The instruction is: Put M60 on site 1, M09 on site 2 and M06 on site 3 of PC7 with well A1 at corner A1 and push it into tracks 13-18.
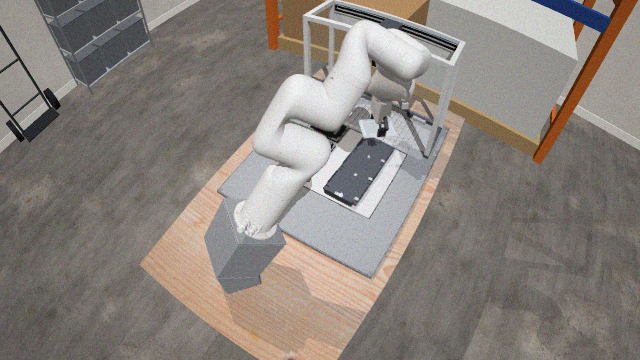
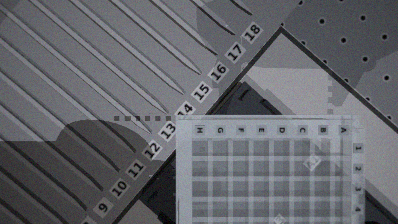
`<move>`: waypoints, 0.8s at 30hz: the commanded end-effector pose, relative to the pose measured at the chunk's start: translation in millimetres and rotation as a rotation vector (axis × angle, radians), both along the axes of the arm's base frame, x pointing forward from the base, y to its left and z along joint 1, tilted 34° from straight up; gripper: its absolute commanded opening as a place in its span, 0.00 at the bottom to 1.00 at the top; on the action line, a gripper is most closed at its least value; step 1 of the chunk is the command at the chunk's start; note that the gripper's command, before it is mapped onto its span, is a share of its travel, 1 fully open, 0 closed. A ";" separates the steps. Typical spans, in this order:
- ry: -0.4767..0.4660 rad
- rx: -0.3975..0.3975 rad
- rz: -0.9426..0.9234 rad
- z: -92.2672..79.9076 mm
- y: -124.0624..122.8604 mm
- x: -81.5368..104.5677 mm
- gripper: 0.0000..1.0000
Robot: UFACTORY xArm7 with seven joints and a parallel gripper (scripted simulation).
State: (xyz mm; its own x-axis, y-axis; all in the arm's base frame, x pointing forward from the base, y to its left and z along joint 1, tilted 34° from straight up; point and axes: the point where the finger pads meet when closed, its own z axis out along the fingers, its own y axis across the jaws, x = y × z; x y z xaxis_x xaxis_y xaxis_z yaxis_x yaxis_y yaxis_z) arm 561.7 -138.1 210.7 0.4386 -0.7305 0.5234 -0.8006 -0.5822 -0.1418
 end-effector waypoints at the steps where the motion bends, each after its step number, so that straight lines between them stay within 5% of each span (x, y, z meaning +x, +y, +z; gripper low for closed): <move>1: -0.075 0.040 -0.144 1.5 0.9 0.9 0.00; 13: -0.222 0.206 -0.477 1.4 0.9 0.9 0.00; 24: -0.285 0.277 -0.619 1.4 0.9 0.9 0.00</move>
